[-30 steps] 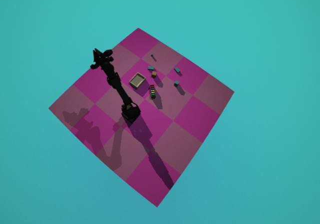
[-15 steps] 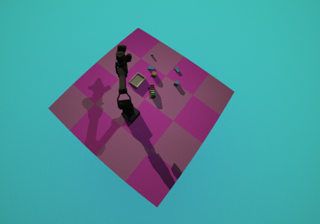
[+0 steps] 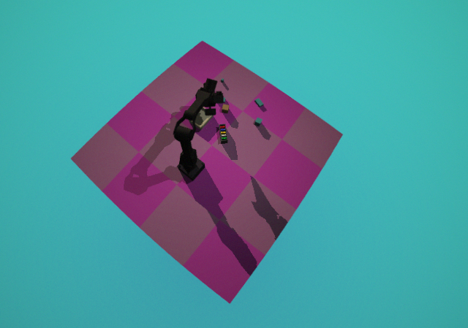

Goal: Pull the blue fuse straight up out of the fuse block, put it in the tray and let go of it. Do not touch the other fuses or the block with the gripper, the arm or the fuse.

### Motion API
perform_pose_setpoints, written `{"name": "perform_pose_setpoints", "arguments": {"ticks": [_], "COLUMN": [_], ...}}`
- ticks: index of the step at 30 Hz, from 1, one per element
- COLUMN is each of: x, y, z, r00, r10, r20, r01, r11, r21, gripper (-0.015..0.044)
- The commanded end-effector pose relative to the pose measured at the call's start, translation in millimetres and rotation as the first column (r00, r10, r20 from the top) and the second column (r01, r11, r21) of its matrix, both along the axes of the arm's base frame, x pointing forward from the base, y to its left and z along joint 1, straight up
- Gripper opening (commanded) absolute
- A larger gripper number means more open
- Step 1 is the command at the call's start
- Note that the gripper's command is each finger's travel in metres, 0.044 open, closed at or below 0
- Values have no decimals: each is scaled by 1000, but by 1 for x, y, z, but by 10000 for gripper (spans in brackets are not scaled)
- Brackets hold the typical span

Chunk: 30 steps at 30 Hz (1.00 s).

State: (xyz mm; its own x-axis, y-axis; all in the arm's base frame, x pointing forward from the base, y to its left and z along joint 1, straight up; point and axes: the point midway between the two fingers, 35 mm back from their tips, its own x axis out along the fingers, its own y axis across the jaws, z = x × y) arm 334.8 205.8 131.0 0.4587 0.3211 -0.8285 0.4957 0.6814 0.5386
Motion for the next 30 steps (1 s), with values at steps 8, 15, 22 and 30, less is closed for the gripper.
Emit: {"name": "perform_pose_setpoints", "arguments": {"ticks": [8,15,22,30], "x": [-20,-21,-21,-20], "y": [-145,-147,-145,-145], "z": [-81,-82,-84,-92], "r00": [904,901,901,901], "r10": [4,4,4,4], "r20": [-428,-433,-433,-433], "r01": [-155,-158,-158,-158], "r11": [935,934,934,934], "r21": [-320,-321,-321,-321], "gripper": [73,73,73,73]}}
